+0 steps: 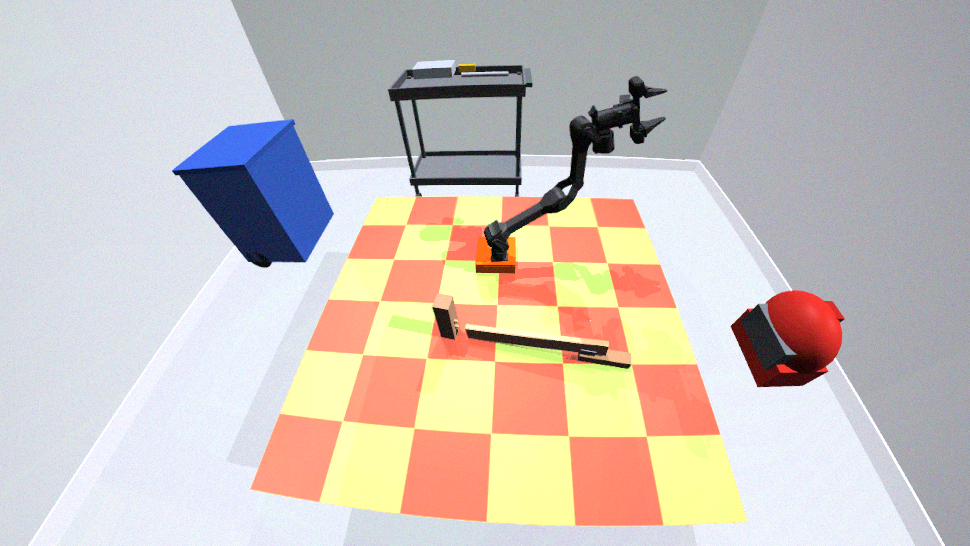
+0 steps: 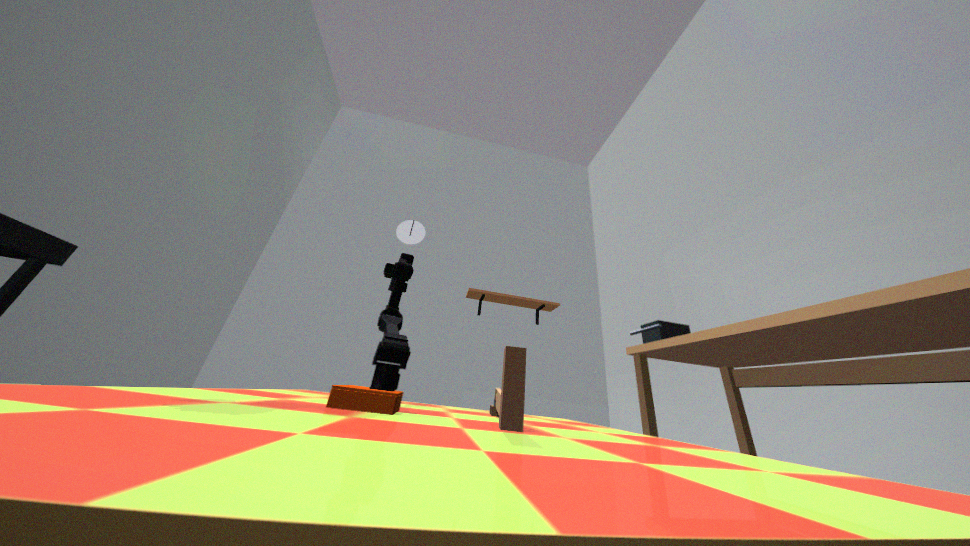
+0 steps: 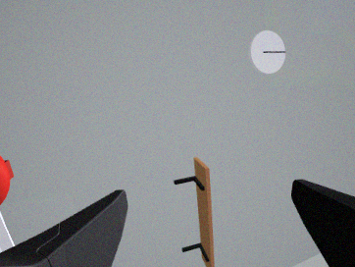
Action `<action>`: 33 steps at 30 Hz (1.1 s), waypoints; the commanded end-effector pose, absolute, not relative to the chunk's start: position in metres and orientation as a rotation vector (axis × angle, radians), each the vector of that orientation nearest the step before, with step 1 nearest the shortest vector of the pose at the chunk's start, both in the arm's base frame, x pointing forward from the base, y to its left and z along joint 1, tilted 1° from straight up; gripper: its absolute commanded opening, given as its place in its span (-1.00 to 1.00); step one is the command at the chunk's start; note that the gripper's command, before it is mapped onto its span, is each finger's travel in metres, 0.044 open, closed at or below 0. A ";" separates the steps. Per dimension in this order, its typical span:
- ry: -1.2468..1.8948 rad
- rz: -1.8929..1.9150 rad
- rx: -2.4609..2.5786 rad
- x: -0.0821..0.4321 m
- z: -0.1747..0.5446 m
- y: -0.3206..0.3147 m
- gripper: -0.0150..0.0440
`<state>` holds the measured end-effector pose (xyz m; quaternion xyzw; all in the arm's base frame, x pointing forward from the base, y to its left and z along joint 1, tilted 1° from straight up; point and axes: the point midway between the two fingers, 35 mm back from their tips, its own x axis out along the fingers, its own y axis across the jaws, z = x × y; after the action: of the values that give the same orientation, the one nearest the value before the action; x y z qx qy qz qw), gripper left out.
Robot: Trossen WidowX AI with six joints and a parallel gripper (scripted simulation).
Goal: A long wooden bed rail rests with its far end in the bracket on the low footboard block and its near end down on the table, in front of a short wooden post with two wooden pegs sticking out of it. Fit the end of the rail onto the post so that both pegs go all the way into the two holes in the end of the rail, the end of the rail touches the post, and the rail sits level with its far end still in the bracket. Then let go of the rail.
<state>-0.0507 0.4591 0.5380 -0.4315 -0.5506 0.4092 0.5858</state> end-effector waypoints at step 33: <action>-1.504 0.088 -0.467 -0.041 0.733 0.149 1.00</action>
<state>-0.0556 0.1882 0.7227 -0.2390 -0.6858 0.0718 0.6836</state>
